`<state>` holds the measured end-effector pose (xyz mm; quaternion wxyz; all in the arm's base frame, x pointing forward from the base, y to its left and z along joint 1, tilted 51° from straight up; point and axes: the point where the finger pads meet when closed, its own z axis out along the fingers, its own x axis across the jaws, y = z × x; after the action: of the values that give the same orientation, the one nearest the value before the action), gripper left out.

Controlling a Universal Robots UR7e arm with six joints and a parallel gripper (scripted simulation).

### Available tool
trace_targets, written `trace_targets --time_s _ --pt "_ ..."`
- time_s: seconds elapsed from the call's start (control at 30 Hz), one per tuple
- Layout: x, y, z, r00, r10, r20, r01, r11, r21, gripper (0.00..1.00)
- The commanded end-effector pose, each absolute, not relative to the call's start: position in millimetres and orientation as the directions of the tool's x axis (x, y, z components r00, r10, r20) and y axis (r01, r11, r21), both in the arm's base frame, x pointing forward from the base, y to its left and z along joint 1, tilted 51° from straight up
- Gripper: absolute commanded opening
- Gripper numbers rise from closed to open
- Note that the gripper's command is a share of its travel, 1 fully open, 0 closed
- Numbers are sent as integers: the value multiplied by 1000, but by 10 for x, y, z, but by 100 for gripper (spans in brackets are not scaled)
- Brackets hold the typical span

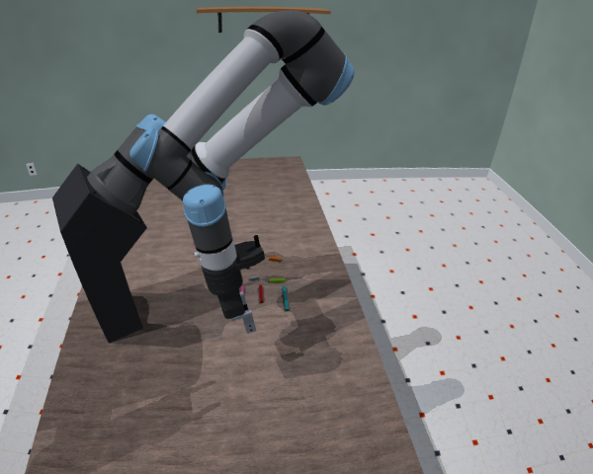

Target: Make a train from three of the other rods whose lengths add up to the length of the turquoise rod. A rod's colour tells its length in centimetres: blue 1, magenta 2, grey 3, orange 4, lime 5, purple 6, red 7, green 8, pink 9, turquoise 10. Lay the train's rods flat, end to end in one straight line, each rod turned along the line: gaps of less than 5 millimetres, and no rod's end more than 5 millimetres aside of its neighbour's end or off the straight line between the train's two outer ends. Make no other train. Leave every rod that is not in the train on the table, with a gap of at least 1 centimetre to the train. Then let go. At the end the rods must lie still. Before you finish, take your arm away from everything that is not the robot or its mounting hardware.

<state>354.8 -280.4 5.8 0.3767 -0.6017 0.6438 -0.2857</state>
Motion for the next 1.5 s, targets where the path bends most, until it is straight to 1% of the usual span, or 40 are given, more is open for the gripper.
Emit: trace_targets --time_s 0.0,0.13,0.2,0.27,0.67,0.77,0.83,1.07,1.27,1.33,1.37,1.47 --pt "3605 -2743 72 55 -995 -87 -568 40 -822 100" --pt "3707 -2625 93 144 -990 10 -572 -92 -815 100" --pt "3707 -2625 93 144 -990 10 -572 -92 -815 100" --pt "3773 -2543 107 204 -976 75 -566 -180 -804 100" --pt "4062 -2147 181 468 -808 359 -455 -568 -685 100" --pt "4084 -2114 188 486 -787 380 -441 -596 -671 100" --pt "4155 -2002 210 545 -710 447 -385 -685 -619 100" --pt "4290 -1777 260 637 -527 563 -252 -832 -494 100" --pt "4401 -1577 310 687 -342 641 -116 -923 -367 100" --pt "4401 -1577 310 687 -342 641 -116 -923 -367 100" --pt "4444 -1495 333 698 -262 666 -58 -948 -312 100" --pt "4494 -1398 360 704 -167 691 11 -969 -245 100"
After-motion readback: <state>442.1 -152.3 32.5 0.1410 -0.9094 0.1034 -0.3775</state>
